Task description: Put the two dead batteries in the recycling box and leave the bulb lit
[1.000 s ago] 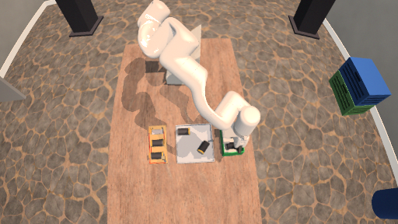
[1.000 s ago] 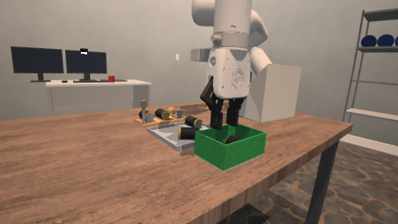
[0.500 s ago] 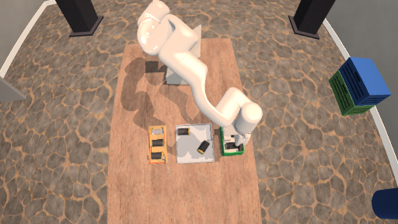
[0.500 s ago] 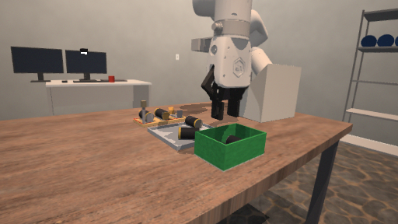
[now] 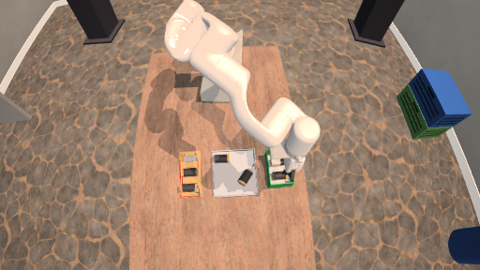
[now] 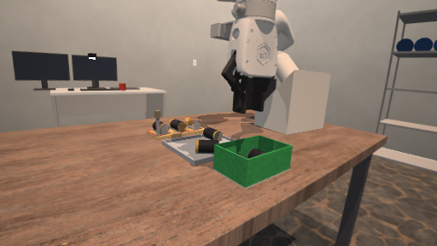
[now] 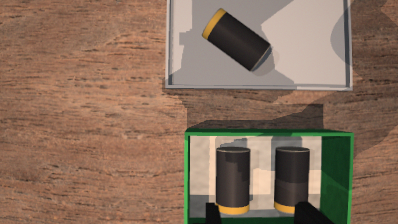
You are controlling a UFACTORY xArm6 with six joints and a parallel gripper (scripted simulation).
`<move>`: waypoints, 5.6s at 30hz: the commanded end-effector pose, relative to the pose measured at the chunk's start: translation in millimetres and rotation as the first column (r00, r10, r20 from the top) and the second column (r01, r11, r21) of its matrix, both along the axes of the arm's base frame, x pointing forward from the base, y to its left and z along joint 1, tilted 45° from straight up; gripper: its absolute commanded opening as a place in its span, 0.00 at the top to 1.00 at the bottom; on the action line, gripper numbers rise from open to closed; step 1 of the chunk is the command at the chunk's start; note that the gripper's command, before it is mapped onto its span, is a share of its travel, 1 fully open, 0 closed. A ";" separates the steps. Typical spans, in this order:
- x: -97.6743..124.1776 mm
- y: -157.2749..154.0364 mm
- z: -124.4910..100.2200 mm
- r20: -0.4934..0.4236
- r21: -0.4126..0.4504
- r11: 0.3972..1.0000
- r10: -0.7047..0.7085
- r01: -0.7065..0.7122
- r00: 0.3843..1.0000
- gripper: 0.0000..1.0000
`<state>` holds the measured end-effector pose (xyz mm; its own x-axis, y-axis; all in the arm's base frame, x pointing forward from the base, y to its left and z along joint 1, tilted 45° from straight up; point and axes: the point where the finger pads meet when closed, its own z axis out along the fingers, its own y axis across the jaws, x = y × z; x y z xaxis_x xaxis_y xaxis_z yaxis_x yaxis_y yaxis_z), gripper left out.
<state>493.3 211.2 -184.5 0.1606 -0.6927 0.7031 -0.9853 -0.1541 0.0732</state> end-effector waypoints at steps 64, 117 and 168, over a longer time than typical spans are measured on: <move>18.5 -95.0 100.8 -0.563 0.144 0.808 0.542 -0.571 0.624 0.49; 24.7 -149.7 45.0 -0.582 0.159 0.791 0.558 -0.590 0.591 0.49; 27.4 -181.3 13.1 -0.582 0.159 0.791 0.558 -0.590 0.591 0.72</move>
<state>519.4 28.5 -172.5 0.8908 -0.2838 0.3548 -0.4506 -0.6518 0.6100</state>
